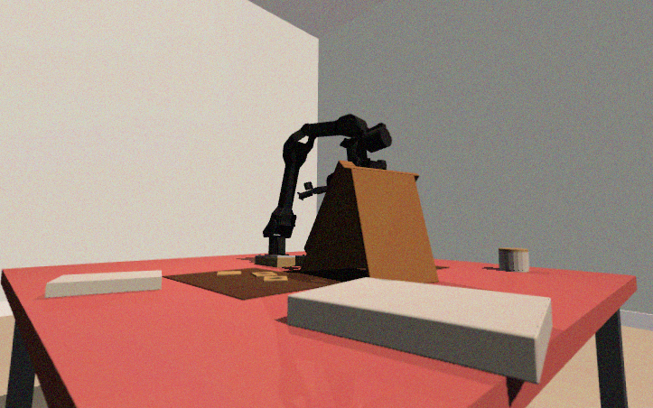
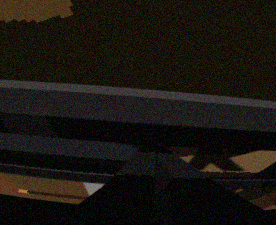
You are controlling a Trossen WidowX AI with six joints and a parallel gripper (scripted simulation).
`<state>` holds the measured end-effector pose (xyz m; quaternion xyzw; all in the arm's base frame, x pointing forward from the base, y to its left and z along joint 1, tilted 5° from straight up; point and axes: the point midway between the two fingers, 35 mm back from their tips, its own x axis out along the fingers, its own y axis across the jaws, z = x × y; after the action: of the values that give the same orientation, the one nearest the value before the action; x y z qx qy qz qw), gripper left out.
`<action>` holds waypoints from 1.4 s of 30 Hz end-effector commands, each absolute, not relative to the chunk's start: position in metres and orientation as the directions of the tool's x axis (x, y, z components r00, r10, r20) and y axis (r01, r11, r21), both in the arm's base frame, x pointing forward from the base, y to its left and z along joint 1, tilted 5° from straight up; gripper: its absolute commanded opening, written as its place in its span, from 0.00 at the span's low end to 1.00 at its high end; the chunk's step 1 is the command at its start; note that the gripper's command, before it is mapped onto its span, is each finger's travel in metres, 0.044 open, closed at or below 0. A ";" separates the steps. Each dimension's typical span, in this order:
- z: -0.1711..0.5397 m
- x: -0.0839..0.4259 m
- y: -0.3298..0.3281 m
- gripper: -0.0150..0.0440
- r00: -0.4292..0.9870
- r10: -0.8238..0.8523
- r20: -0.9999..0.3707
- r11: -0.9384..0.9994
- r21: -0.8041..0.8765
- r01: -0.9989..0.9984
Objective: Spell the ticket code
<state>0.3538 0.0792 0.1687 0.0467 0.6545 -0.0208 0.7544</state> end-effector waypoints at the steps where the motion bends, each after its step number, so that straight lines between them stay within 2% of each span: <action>1: 0.168 0.354 0.080 0.25 0.140 0.035 -0.990 0.995 0.048 0.089; 42: 0.166 0.351 0.065 0.25 0.140 0.034 -0.990 0.995 0.047 0.089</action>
<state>0.3520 0.0671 0.1692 0.0476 0.6529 -0.0179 0.7557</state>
